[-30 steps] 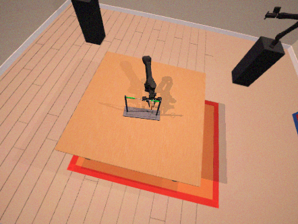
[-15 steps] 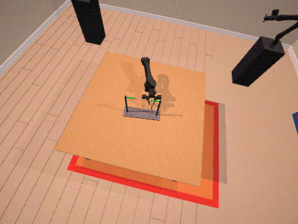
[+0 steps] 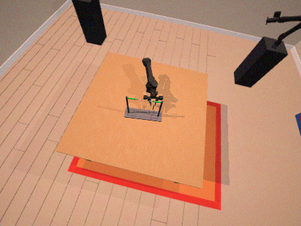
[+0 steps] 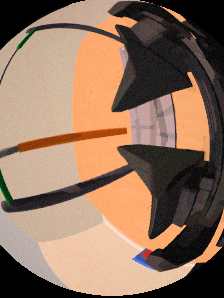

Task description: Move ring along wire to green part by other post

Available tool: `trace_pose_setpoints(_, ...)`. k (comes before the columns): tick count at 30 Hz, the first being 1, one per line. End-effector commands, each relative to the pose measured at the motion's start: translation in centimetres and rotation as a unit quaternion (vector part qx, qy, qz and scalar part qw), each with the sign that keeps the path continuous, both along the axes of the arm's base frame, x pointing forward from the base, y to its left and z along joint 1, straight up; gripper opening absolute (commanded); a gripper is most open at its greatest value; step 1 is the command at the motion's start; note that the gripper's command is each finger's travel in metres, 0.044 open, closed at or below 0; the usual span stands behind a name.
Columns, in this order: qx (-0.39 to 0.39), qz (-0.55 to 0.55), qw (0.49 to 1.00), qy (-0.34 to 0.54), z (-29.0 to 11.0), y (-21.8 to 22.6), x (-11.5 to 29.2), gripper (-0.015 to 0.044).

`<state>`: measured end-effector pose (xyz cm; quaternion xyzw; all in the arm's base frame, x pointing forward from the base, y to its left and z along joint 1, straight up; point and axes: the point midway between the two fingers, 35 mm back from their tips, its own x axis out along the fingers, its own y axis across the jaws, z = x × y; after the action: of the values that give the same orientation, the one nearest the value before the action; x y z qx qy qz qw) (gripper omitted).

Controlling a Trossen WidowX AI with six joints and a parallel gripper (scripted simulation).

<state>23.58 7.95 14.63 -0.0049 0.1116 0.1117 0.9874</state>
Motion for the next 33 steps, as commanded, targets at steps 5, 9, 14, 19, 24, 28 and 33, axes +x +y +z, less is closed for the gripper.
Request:
trace_pose_setpoints(5,0.001,-0.002,1.0,0.003,-0.2,-0.1,0.0,0.016)
trace_pose_setpoints(9,0.001,-0.002,1.0,0.003,-0.2,-0.1,0.0,0.016)
trace_pose_setpoints(14,0.0,0.0,1.0,0.001,0.6,-0.2,-1.6,0.0291)
trace_pose_setpoints(19,0.0,0.0,1.0,0.002,1.0,-1.0,-4.1,0.0423)
trace_pose_setpoints(24,0.0,0.0,1.0,0.002,1.0,-1.3,-4.8,0.044)
trace_pose_setpoints(28,0.0,0.0,1.0,0.002,1.0,-1.3,-4.8,0.044)
trace_pose_setpoints(33,0.0,0.0,1.0,0.002,1.0,-1.3,-4.8,0.044)
